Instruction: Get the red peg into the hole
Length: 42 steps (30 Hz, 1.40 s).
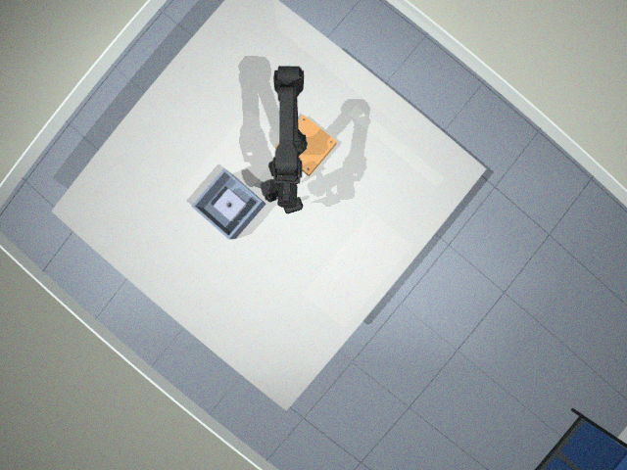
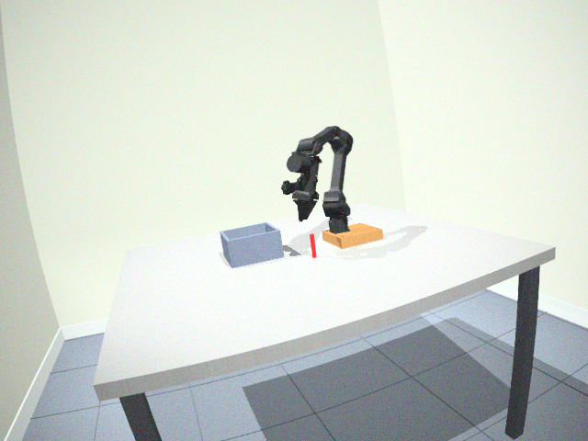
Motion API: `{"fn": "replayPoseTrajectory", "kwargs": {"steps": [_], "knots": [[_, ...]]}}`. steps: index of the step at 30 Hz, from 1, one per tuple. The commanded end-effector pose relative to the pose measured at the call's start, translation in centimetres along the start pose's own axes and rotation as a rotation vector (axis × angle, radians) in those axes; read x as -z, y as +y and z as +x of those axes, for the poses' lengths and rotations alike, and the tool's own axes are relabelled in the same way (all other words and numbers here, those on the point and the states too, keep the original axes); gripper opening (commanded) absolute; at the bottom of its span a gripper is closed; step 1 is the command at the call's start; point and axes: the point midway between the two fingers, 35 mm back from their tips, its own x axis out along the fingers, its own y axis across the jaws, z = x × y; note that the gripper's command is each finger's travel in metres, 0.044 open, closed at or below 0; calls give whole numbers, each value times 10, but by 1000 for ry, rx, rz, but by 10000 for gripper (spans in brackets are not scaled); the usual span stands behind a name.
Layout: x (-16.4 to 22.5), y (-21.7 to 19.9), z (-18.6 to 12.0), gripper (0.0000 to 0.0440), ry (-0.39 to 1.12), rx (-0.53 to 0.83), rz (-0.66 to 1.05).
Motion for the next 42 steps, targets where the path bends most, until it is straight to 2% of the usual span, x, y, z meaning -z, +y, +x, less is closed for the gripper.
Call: {"fn": "replayPoseTrajectory", "kwargs": {"steps": [1, 11, 23, 25, 38, 40, 42], "knots": [[10, 0, 12, 440, 60, 62, 64], [26, 8, 45, 440, 130, 133, 139], [37, 12, 90, 431, 143, 150, 161], [38, 11, 96, 393, 148, 158, 161], [45, 1, 117, 53, 181, 262, 175], [45, -1, 118, 12, 183, 280, 174], [42, 1, 116, 0, 171, 287, 169]]}}
